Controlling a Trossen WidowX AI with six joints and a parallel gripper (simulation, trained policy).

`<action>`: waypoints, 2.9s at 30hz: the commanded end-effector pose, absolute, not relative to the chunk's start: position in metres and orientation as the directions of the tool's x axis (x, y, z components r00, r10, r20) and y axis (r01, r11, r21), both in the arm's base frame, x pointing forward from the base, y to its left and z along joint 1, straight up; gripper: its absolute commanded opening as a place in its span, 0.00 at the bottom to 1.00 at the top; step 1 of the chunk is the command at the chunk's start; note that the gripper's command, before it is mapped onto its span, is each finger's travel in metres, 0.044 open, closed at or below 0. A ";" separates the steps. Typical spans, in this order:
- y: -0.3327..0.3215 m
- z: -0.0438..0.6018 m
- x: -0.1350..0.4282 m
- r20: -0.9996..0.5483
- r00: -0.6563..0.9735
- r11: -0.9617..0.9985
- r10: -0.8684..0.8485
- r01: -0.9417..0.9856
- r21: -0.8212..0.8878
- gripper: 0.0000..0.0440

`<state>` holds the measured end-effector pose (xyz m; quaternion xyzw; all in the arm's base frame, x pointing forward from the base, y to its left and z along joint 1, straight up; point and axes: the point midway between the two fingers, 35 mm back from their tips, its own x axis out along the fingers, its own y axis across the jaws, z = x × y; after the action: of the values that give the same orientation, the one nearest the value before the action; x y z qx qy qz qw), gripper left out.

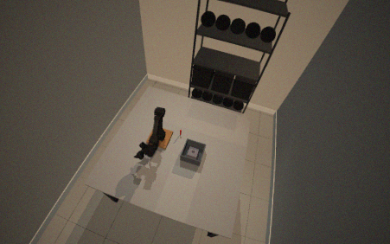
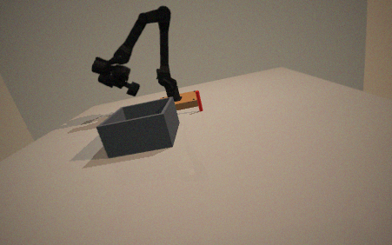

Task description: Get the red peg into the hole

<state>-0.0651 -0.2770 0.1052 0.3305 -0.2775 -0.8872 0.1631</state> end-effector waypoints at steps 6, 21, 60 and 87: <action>-0.292 0.114 -0.023 -0.515 -0.636 -0.788 -0.575 0.260 0.559 1.00; -0.285 0.148 0.109 -0.547 -0.318 -0.597 -0.774 0.656 0.462 1.00; -0.022 0.172 0.264 -0.841 0.334 0.411 -0.425 0.899 0.150 1.00; 0.127 0.103 0.170 -0.989 0.075 0.694 -0.124 0.719 -0.032 1.00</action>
<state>0.1749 0.1226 0.1124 0.2475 0.6013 -0.3054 0.6956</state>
